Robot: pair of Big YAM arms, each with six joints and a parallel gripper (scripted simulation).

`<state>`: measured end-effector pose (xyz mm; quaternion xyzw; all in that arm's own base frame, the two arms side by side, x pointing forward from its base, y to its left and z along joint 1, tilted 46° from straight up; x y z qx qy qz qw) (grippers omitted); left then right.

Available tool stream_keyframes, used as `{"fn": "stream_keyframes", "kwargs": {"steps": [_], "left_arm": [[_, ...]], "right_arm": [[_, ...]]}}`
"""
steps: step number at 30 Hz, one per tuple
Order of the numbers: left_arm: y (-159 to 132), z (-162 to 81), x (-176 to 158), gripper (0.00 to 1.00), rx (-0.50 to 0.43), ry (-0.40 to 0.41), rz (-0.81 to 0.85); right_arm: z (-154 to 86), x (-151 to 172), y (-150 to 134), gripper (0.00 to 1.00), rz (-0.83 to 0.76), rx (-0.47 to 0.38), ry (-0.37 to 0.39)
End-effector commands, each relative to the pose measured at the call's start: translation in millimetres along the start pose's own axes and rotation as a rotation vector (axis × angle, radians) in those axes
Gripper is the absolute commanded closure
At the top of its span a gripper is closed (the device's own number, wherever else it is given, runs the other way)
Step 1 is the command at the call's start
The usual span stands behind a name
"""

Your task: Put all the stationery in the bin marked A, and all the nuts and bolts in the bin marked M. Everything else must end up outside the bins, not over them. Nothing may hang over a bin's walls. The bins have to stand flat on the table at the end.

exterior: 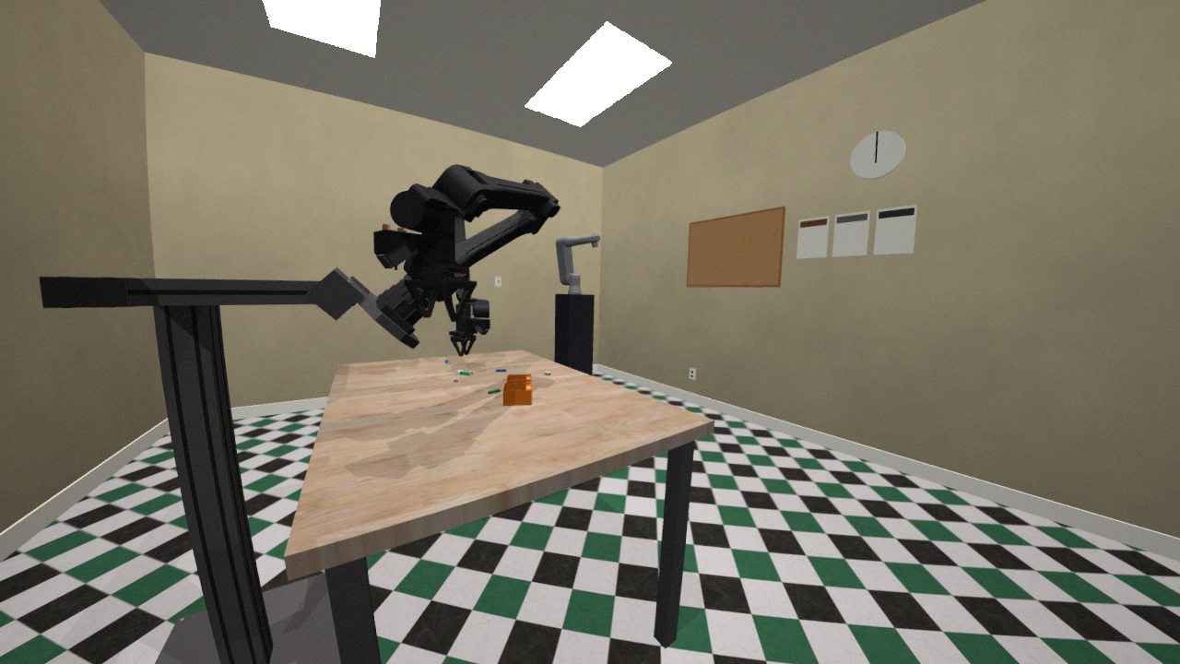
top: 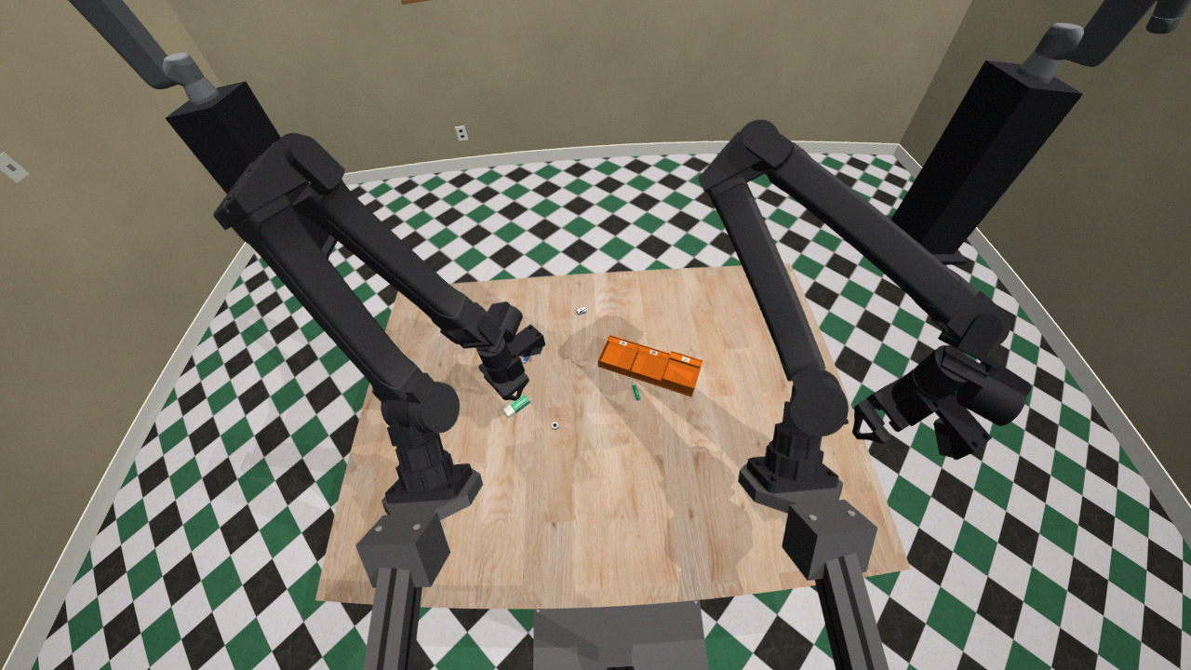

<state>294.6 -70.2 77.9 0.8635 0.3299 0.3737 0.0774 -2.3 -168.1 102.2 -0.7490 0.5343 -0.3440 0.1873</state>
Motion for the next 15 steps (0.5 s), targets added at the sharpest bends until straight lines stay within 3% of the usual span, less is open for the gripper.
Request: {"fn": "stream_keyframes", "kwargs": {"steps": [1, 9, 15], "left_arm": [[-9, 4, 12, 0.63, -0.023, 0.023, 0.059], [7, 5, 8, 0.63, -0.030, 0.014, 0.078], [-9, 8, 5, 0.63, -0.004, 0.011, 0.067]], "right_arm": [[-12, 11, 5, 0.00, 0.010, -0.015, 0.016], [-12, 11, 5, 0.00, 0.010, -0.015, 0.016], [-12, 11, 5, 0.00, 0.010, -0.015, 0.016]]}}
Point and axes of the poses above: on each arm, the point where the finger pads meet when closed, its own z axis out along the fingers, its own x axis across the jaws, y = z × x, the point moved 4 cm from there along -z, back along the fingers
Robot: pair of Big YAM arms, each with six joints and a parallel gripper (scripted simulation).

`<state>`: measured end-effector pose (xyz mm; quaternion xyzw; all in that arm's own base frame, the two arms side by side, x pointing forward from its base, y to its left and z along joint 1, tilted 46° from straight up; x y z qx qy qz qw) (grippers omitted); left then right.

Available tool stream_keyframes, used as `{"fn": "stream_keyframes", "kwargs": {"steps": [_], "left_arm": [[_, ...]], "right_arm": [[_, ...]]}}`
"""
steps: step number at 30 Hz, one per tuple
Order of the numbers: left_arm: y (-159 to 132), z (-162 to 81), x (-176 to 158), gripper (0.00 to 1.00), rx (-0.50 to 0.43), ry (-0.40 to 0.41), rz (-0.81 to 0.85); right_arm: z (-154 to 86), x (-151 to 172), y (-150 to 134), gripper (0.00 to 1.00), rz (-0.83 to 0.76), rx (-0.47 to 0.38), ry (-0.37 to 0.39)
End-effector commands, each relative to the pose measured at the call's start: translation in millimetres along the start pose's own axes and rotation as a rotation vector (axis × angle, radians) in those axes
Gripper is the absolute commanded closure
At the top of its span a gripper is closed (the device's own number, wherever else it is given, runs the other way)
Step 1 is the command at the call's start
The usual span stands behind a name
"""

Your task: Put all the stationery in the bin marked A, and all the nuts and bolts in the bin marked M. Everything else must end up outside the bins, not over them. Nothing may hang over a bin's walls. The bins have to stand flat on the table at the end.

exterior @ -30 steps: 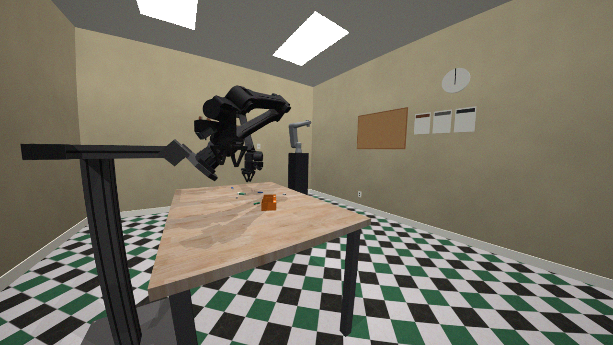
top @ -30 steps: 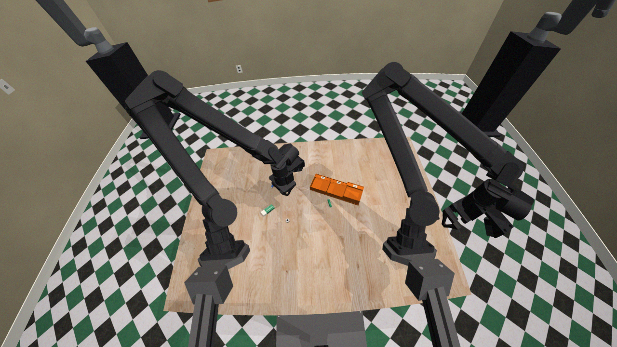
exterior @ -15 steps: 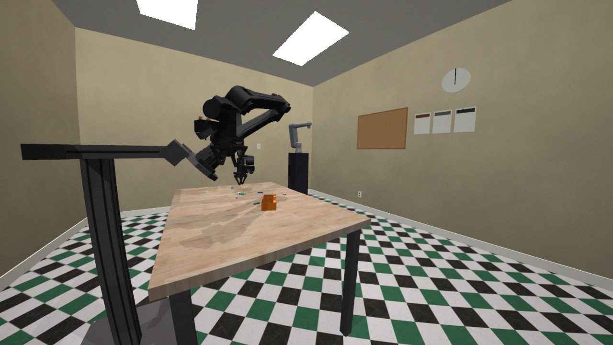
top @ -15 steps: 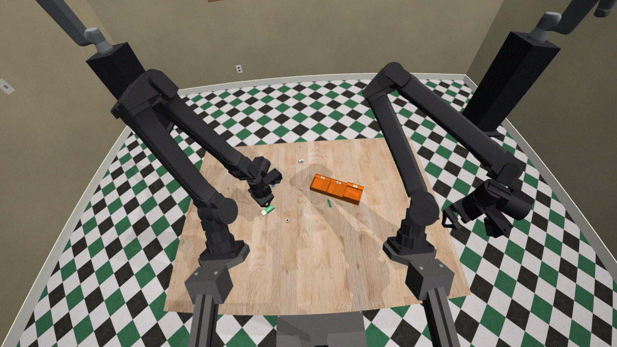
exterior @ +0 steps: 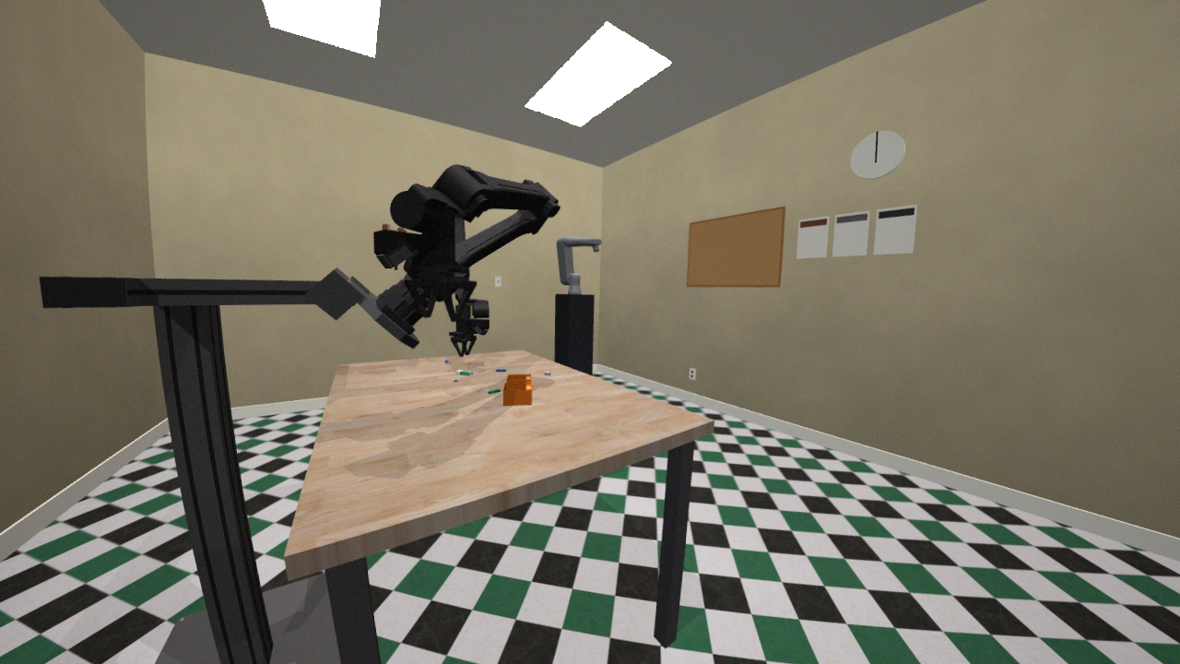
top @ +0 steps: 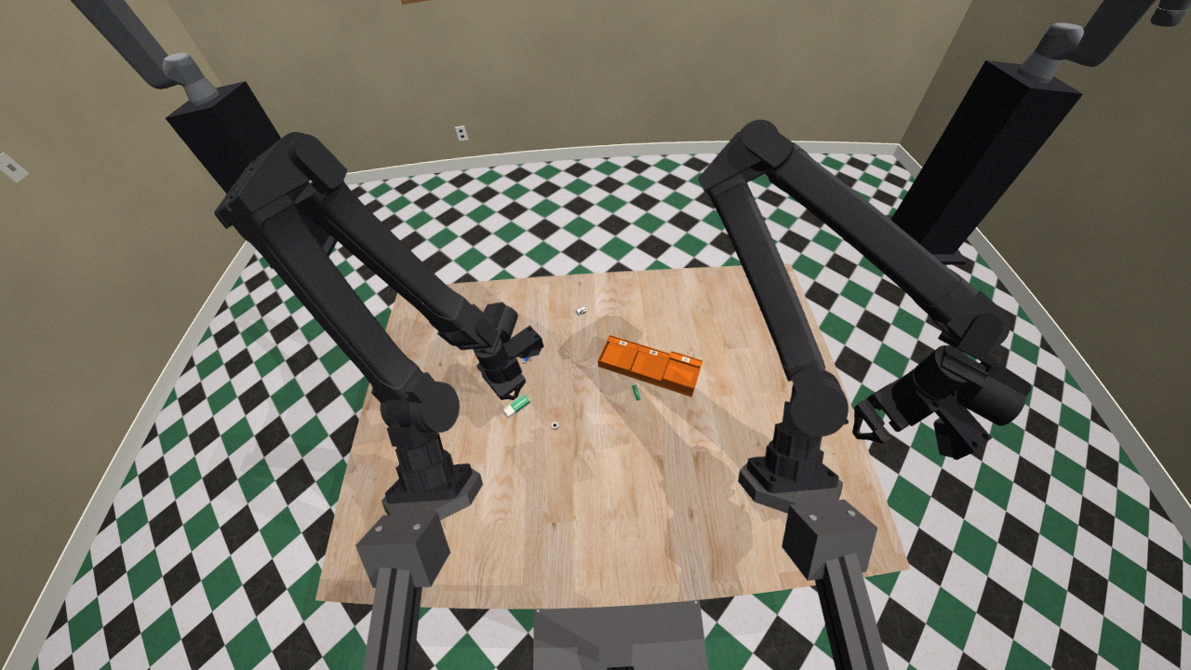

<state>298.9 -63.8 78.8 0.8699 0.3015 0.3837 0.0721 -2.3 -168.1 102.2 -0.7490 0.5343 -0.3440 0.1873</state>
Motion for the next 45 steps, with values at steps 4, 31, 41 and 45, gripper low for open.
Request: {"fn": "stream_keyframes", "kwargs": {"steps": [4, 31, 41, 45], "left_arm": [[5, 3, -2, 0.63, -0.009, 0.001, 0.011], [2, 1, 1, 0.63, -0.002, 0.001, 0.002], [0, 37, 2, 0.63, 0.004, 0.004, 0.004], [0, 53, 2, 0.63, 0.004, 0.003, 0.005]], "right_arm": [[-12, 11, 5, 0.00, 0.010, -0.015, 0.016], [-12, 11, 5, 0.00, 0.010, -0.015, 0.016], [-12, 11, 5, 0.00, 0.010, -0.015, 0.016], [-12, 11, 5, 0.00, 0.010, -0.015, 0.016]]}}
Point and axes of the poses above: on each arm, the point where the finger pads meet when closed, its own z axis out along the fingers, its own x axis across the jaws, y = z × x, the point moved 4 cm from there along -z, back along the fingers
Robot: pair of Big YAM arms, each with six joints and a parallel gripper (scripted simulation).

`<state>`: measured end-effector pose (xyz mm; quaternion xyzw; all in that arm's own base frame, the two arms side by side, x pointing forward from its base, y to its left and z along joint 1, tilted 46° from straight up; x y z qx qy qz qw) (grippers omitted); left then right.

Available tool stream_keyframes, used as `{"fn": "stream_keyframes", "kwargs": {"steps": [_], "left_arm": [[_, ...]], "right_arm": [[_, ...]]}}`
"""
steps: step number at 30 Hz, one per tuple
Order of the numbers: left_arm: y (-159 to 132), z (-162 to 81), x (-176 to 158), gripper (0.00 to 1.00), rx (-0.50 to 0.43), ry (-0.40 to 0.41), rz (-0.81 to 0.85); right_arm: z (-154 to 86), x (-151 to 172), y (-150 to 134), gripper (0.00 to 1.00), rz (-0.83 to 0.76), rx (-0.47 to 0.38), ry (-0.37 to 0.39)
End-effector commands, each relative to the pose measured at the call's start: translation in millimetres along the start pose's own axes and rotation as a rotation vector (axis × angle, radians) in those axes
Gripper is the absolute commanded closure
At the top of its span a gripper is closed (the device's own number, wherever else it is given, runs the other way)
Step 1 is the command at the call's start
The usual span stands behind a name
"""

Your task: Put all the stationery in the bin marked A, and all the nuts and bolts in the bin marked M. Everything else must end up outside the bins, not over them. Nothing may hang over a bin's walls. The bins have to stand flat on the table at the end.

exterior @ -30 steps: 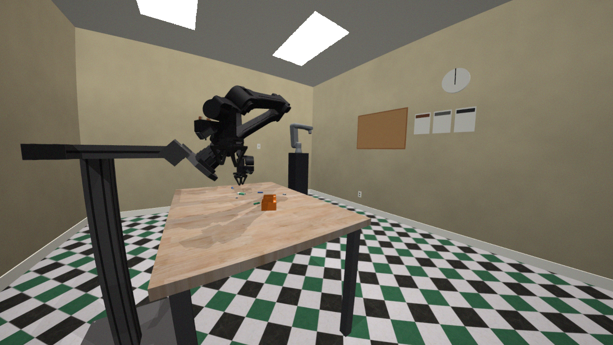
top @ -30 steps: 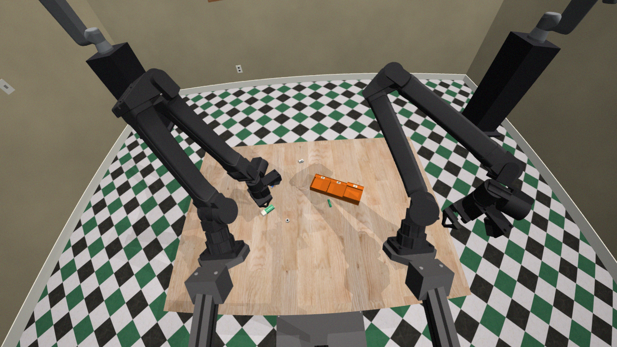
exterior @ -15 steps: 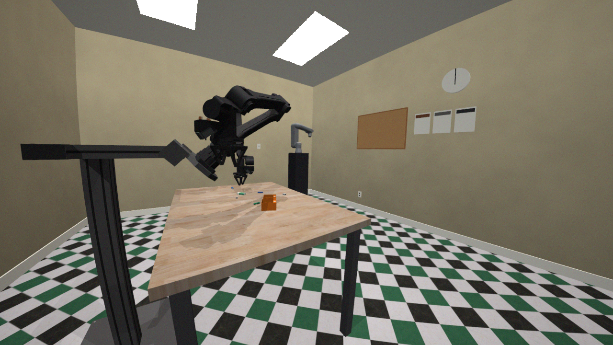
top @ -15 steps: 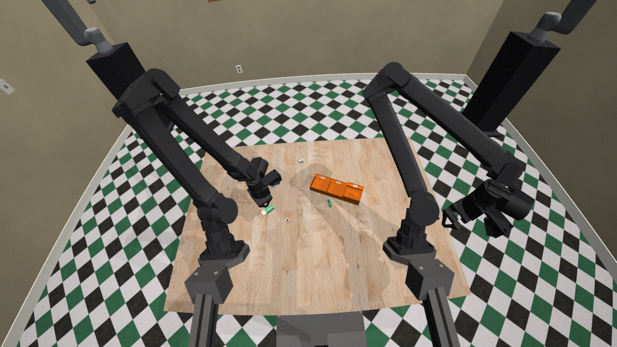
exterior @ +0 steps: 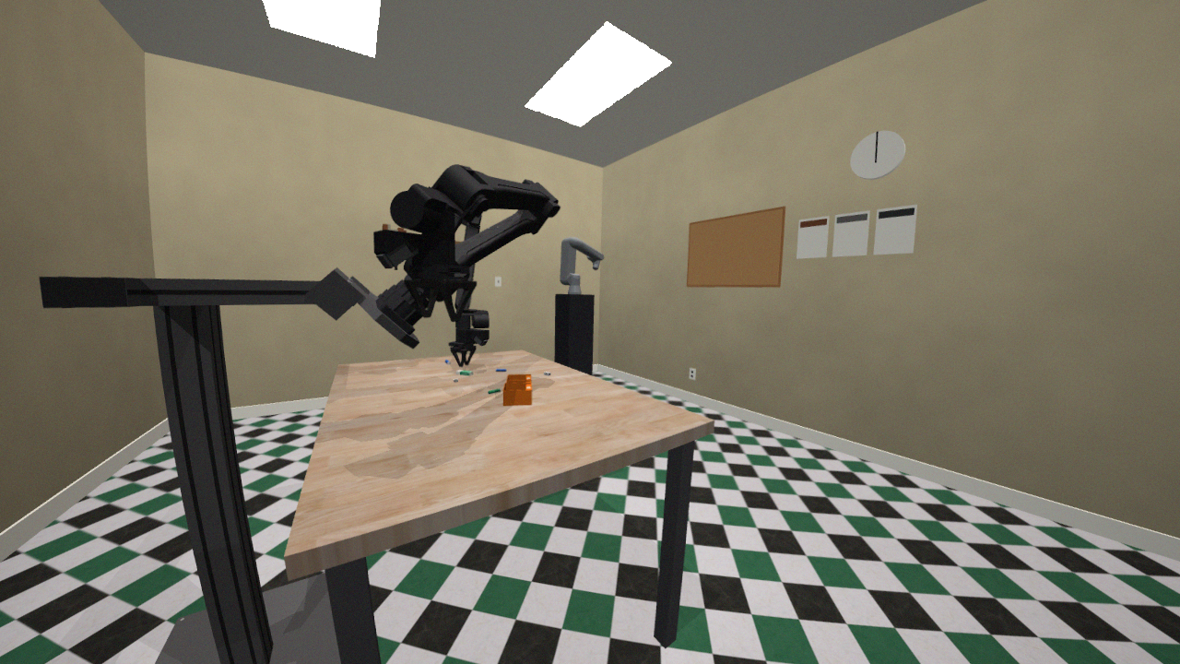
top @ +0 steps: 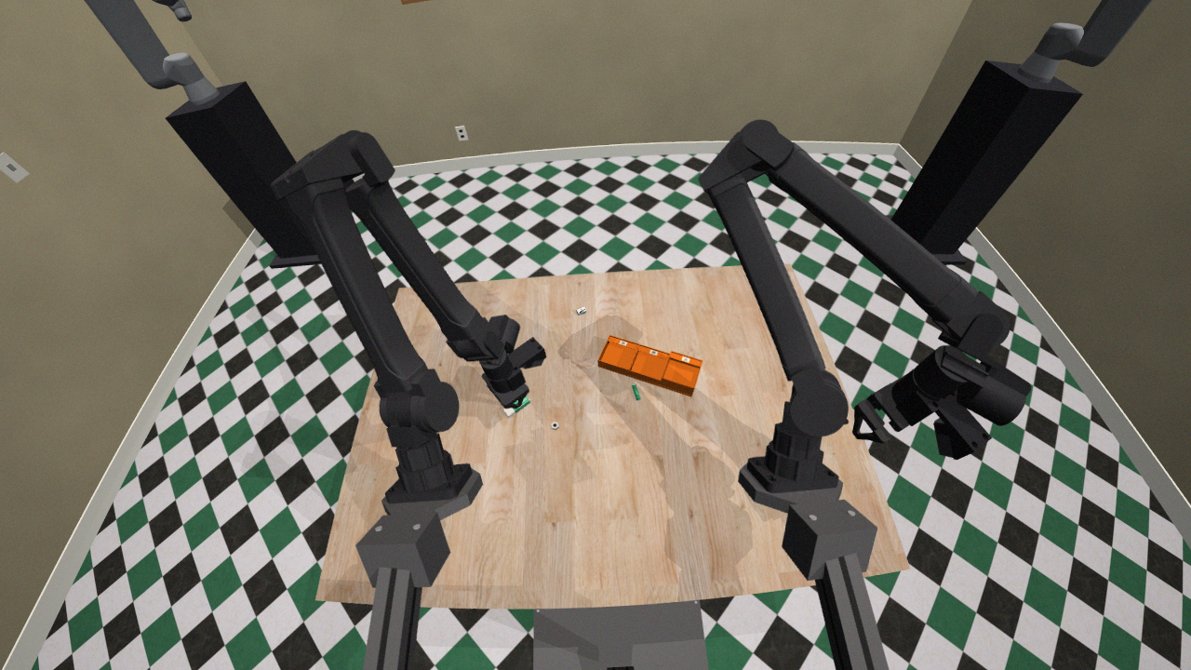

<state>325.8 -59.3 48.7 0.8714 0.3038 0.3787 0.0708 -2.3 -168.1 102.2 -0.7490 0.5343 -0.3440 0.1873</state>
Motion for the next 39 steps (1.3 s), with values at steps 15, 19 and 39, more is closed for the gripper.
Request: {"fn": "stream_keyframes", "kwargs": {"steps": [15, 19, 39], "left_arm": [[3, 34, 1, 0.63, -0.006, 0.007, 0.015], [-4, 36, -3, 0.63, 0.005, 0.003, 0.015], [-2, 33, -3, 0.82, -0.002, 0.004, 0.008]], "right_arm": [[-12, 11, 5, 0.00, 0.010, -0.015, 0.016], [-12, 11, 5, 0.00, 0.010, -0.015, 0.016], [-12, 11, 5, 0.00, 0.010, -0.015, 0.016]]}}
Point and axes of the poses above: on each arm, the point where the finger pads meet when closed, its own z axis out along the fingers, its own x axis across the jaws, y = z × x, the point moved 4 cm from there along -z, back along the fingers
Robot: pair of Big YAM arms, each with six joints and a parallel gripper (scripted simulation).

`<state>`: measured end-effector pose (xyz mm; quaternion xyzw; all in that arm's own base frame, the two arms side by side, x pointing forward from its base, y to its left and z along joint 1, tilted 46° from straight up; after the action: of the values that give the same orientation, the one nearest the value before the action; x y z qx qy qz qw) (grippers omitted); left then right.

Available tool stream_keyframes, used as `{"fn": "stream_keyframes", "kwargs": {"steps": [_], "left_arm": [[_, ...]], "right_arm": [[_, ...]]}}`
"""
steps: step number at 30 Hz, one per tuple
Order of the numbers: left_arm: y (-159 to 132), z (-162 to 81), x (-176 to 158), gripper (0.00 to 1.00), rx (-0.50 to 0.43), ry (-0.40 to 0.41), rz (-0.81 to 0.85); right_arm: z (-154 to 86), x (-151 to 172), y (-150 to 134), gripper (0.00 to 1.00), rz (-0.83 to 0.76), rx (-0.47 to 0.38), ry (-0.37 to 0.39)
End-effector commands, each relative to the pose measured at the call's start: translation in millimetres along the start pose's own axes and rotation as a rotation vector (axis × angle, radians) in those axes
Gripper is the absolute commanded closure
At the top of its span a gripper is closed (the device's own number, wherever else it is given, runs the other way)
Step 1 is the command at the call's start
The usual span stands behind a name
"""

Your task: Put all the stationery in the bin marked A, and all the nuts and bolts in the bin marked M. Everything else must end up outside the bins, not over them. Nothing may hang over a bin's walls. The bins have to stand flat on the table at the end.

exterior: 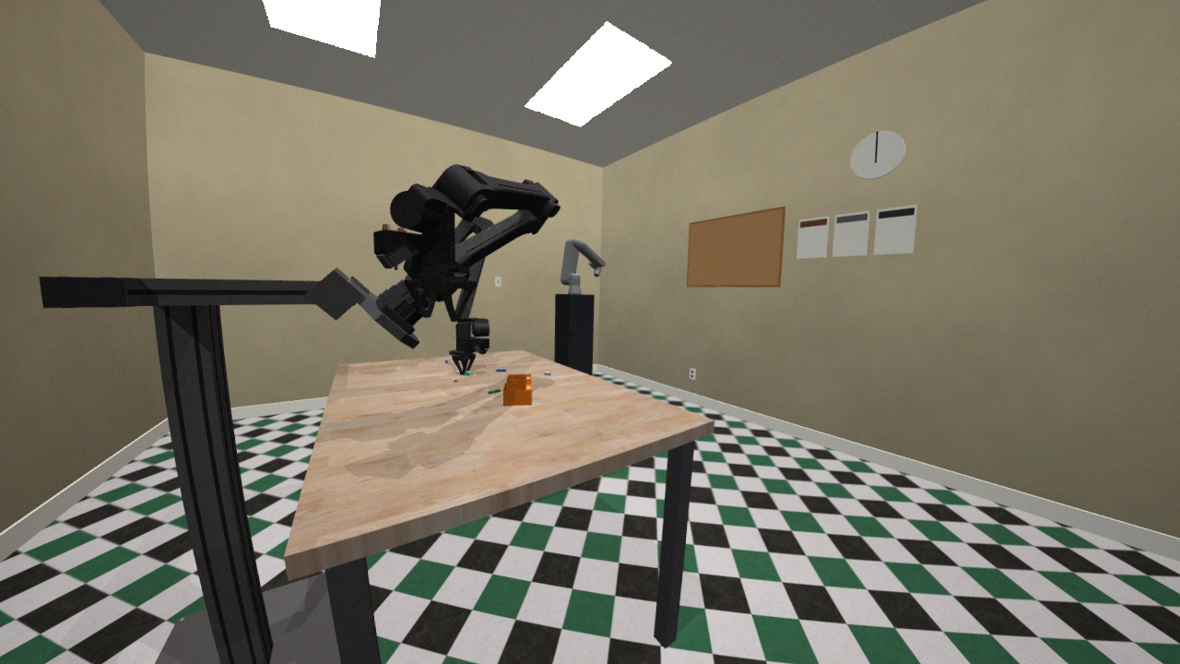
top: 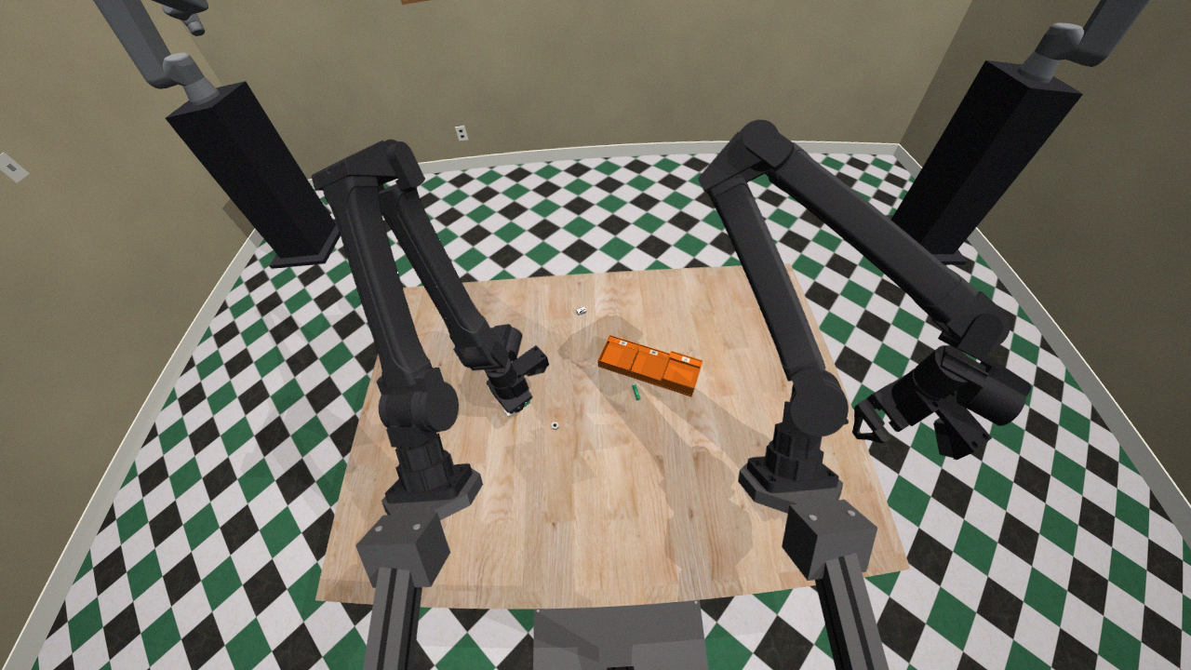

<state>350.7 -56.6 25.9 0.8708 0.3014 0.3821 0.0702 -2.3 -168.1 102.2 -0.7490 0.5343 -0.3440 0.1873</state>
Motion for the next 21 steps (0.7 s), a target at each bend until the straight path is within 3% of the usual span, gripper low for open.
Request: {"fn": "stream_keyframes", "kwargs": {"steps": [1, 21], "left_arm": [[-3.2, -1.1, -3.3, 0.82, 0.001, -0.003, 0.003], [-3.5, -1.7, -3.7, 0.82, 0.001, -0.003, 0.003]], "right_arm": [[-11.6, 11.1, 4.6, 0.00, 0.010, -0.015, 0.016], [-11.6, 11.1, 4.6, 0.00, 0.010, -0.015, 0.016]]}}
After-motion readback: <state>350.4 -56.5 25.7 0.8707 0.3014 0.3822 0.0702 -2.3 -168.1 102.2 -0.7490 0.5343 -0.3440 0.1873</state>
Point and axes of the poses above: on each arm, the point where the finger pads meet when closed, its own z axis out along the fingers, its own x axis across the jaws, y = z × x, the point moved 4 cm from there along -z, back along the fingers
